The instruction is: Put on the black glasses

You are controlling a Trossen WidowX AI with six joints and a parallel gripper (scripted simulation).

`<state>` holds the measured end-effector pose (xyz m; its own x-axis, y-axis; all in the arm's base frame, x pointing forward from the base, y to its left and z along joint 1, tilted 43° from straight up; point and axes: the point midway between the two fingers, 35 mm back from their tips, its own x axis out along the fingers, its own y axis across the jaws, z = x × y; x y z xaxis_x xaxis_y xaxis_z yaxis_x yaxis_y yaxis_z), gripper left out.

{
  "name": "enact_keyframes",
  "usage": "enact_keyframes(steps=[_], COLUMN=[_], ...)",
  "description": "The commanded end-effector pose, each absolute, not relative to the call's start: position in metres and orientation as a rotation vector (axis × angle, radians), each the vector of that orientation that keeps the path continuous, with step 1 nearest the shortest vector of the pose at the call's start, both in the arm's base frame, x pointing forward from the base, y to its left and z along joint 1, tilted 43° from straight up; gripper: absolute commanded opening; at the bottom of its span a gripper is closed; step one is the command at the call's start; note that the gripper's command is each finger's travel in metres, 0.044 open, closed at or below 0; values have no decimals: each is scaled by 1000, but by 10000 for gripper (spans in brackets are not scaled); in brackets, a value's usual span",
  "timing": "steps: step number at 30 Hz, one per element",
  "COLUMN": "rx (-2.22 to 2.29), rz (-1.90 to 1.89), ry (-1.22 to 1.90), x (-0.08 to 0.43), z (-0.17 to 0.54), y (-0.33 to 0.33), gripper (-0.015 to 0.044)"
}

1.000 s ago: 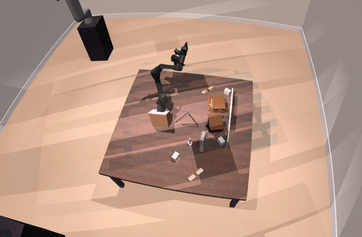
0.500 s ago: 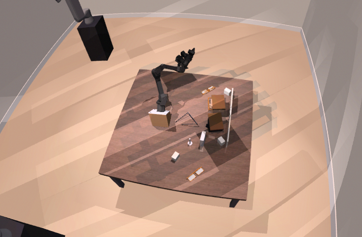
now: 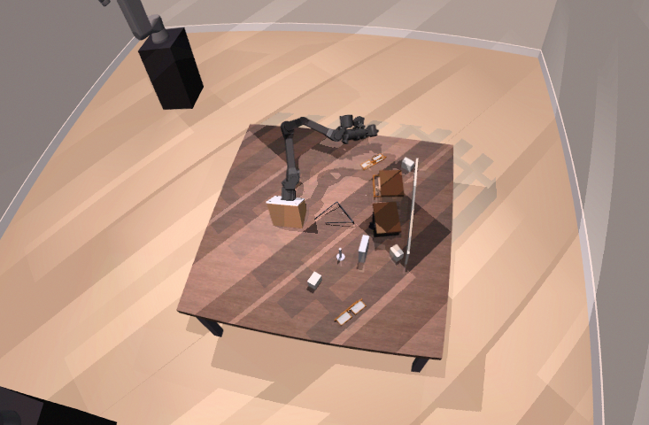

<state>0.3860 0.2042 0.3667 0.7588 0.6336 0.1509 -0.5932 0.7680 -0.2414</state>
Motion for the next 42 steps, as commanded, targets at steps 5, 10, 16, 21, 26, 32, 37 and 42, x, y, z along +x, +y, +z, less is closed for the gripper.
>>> enact_keyframes(steps=[5, 10, 16, 21, 26, 32, 37, 42], rx=[43, 255, 489, 766, 1144, 1263, 1263, 1263], rz=[651, 564, 437, 264, -15, -109, -109, -109], ry=[314, 662, 976, 1266, 1586, 1673, 1673, 1673], x=[413, 404, 375, 335, 274, 255, 259, 259], z=[239, 163, 99, 55, 23, 19, 20, 20], y=[164, 130, 96, 72, 51, 47, 48, 48], gripper=[200, 200, 200, 200, 200, 200, 200, 120])
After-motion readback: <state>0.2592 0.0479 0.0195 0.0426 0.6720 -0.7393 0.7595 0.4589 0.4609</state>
